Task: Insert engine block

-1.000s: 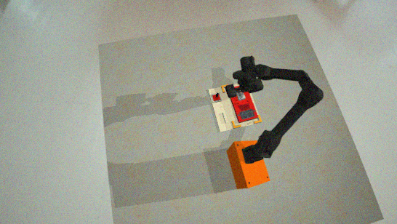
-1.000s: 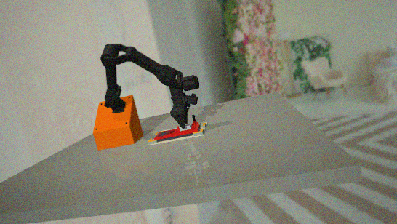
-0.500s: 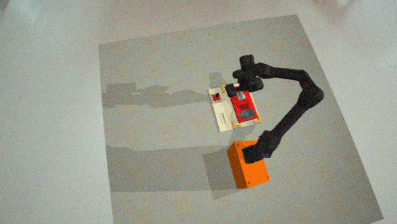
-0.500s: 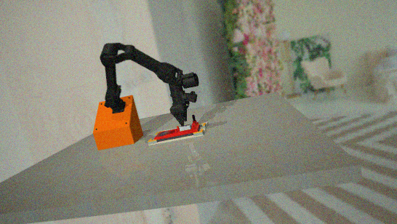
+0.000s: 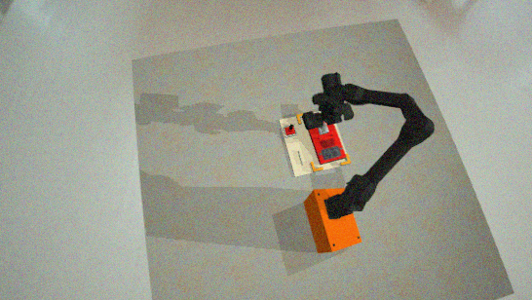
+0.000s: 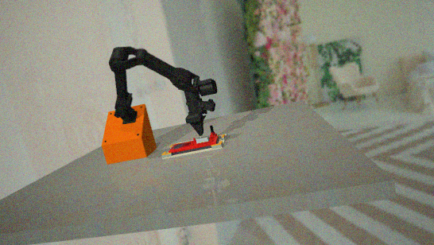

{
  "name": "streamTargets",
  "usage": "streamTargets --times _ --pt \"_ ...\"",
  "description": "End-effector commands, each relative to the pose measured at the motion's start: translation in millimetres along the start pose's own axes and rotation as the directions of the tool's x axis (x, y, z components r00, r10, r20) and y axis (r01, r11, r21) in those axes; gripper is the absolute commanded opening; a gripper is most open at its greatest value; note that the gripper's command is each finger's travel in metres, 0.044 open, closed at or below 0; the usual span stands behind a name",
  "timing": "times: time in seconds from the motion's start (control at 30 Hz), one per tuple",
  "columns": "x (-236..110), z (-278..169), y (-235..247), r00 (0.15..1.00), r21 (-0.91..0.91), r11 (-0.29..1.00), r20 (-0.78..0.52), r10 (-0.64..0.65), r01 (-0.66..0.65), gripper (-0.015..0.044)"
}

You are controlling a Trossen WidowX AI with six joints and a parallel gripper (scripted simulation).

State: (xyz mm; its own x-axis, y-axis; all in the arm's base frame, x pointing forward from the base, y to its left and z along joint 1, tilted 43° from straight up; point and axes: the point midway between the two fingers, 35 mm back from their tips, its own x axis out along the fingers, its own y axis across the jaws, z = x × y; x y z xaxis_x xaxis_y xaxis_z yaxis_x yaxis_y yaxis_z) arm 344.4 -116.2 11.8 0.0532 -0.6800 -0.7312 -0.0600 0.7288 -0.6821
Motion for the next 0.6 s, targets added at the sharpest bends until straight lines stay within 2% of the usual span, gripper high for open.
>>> streamTargets --times 0.0,0.07,0.57 --pt "-0.7 0.0 -0.6 1.0 0.004 1.0 0.0 -0.003 0.003 0.0046" --pt "-0.7 0.0 -0.6 1.0 0.004 1.0 0.0 -0.003 0.003 0.0" --pt "-0.7 0.0 -0.6 1.0 0.004 1.0 0.0 -0.003 0.003 0.0"
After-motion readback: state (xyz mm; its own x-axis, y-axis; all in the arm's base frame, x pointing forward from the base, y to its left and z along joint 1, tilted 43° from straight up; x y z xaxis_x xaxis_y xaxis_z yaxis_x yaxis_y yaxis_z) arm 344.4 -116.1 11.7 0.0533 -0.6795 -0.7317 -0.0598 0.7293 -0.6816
